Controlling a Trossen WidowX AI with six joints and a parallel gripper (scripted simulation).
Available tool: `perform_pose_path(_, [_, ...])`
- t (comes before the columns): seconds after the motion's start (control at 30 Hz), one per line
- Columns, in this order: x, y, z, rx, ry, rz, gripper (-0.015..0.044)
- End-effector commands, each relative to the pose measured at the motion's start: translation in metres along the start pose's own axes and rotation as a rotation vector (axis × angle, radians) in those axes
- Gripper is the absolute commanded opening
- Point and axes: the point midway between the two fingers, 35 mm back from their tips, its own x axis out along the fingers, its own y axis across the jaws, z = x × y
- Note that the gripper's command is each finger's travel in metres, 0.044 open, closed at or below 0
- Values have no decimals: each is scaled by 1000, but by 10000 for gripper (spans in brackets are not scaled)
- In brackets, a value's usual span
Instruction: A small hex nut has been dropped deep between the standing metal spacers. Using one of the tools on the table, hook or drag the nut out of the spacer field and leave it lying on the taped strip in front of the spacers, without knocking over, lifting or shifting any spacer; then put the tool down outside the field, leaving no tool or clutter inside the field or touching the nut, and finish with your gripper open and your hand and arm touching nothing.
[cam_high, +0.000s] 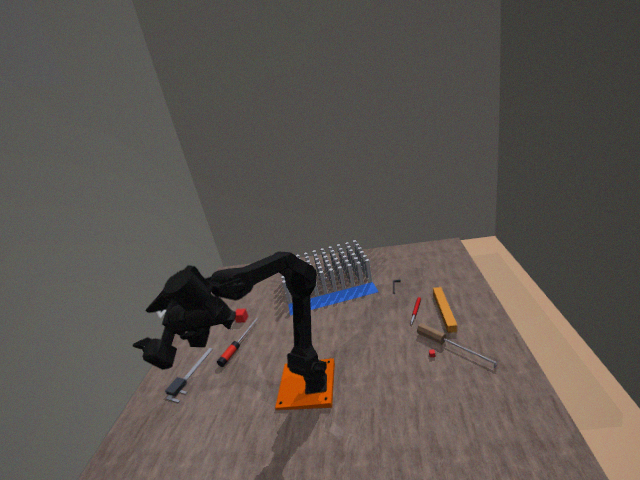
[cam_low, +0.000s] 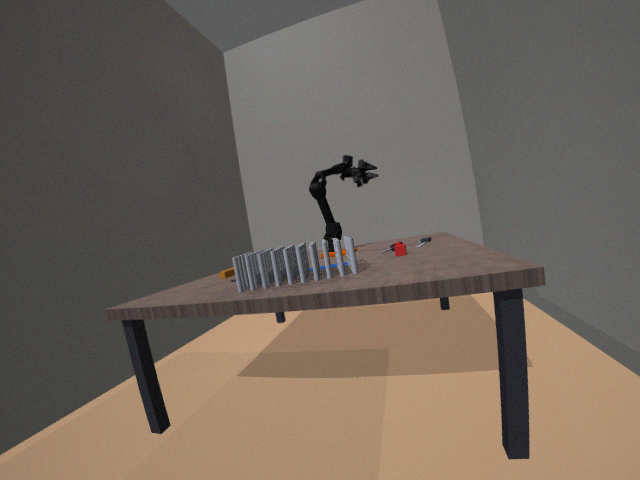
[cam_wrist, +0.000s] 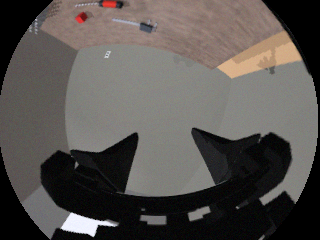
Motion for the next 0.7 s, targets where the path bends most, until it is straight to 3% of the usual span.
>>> perform_pose_path(0.0, [2, 1, 1, -6, -2, 4, 426])
perform_pose_path(0.4, [108, 79, 70, -405, -224, 229, 440])
perform_pose_path(0.67, [149, 163, 133, -655, -420, 320, 440])
